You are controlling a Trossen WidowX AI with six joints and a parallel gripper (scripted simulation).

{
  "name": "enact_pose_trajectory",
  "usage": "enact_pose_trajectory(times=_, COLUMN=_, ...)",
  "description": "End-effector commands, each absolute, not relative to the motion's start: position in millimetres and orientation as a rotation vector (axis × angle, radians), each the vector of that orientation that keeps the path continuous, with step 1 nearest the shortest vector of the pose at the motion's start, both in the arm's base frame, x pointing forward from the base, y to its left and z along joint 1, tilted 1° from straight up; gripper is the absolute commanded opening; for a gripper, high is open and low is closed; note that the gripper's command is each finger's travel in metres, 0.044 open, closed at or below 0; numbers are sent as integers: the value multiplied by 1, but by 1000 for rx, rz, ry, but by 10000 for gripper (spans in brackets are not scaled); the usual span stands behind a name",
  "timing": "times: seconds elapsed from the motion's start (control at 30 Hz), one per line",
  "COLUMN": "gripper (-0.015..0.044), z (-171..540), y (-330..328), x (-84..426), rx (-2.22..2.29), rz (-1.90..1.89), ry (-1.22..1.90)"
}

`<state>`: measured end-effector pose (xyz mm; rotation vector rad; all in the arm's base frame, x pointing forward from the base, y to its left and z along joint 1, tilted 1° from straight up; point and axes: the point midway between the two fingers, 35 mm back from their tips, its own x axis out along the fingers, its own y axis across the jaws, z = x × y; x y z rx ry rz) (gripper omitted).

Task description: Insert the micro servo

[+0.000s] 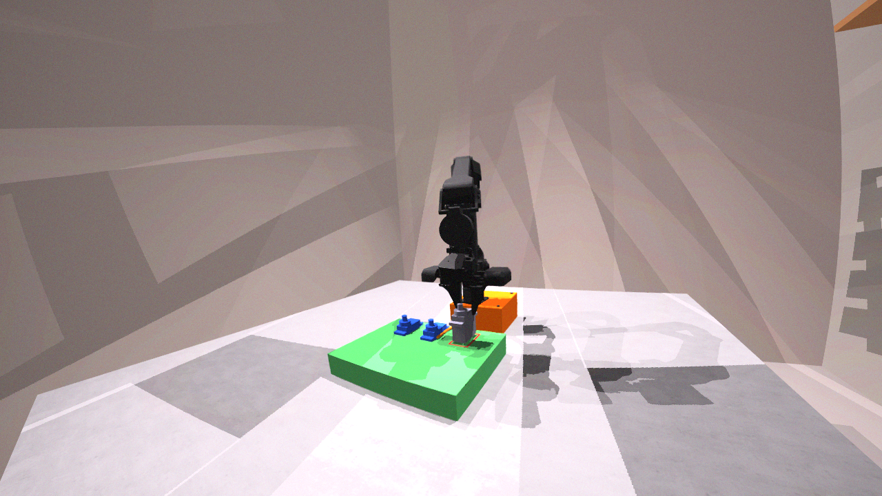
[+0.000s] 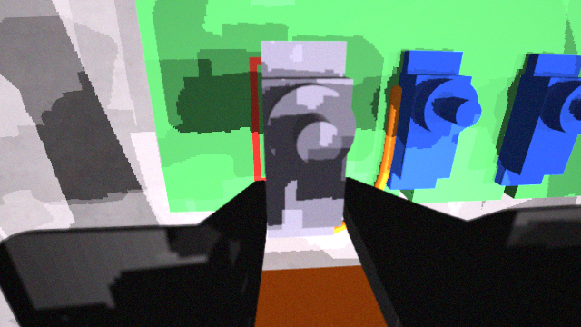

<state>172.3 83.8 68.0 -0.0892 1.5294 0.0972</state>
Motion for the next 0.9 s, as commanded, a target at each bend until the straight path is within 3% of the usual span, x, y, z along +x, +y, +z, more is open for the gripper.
enact_pose_trajectory(times=0.0, gripper=0, z=64, y=83, x=171, rx=-86, rz=92, ry=1533)
enact_pose_trajectory(times=0.87, gripper=0, z=43, y=83, x=172, rx=-86, rz=92, ry=1533)
